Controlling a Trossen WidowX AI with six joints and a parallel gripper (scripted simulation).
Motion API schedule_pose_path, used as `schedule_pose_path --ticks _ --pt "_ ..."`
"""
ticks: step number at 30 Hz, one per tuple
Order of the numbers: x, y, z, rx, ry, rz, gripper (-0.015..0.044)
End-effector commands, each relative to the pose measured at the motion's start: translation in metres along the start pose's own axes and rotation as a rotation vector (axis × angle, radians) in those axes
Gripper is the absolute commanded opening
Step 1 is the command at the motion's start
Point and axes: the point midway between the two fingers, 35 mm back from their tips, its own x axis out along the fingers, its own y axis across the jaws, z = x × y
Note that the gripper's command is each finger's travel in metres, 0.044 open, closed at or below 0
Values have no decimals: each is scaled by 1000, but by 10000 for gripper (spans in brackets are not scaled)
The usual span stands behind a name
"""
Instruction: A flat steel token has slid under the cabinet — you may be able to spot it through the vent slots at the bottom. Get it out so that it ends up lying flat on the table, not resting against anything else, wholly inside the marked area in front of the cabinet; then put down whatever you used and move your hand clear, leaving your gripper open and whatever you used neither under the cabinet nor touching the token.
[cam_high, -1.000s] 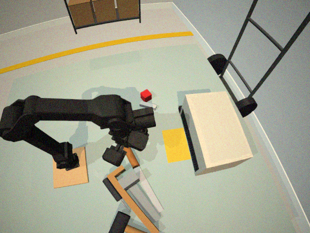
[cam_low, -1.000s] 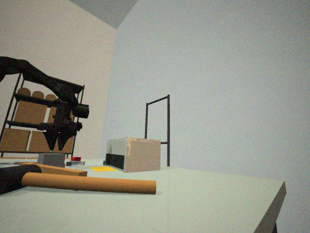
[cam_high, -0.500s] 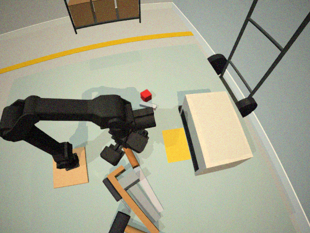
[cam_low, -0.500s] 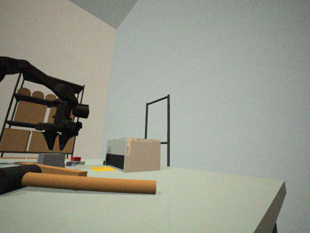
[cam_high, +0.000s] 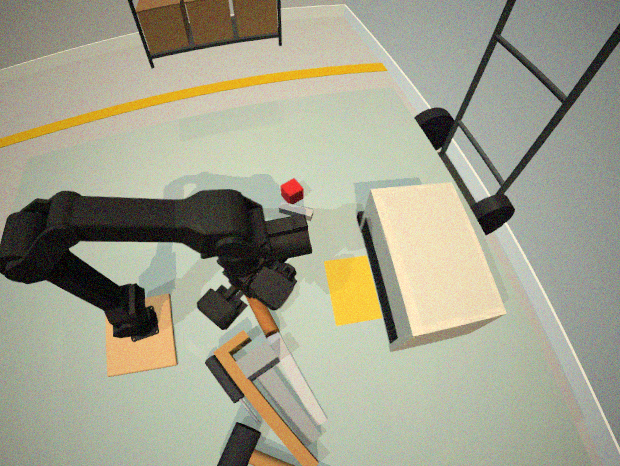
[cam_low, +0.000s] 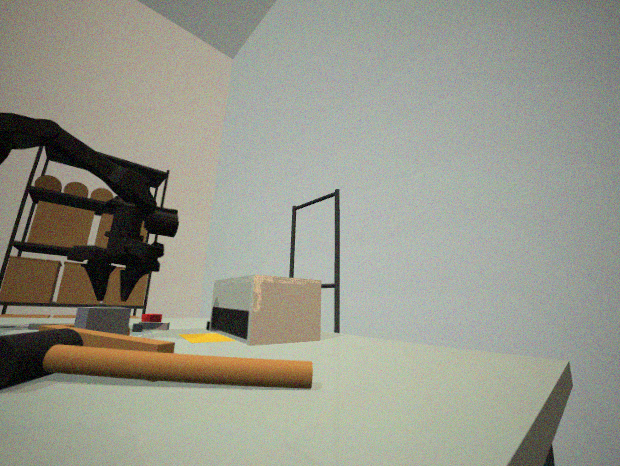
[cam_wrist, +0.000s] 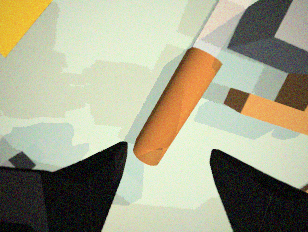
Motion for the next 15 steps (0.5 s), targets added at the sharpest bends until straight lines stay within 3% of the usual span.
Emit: schedule_pose_path --ticks 1,15 --pt "0 0 -1 36 5 3 270" --pt "0 0 0 147 5 2 270"
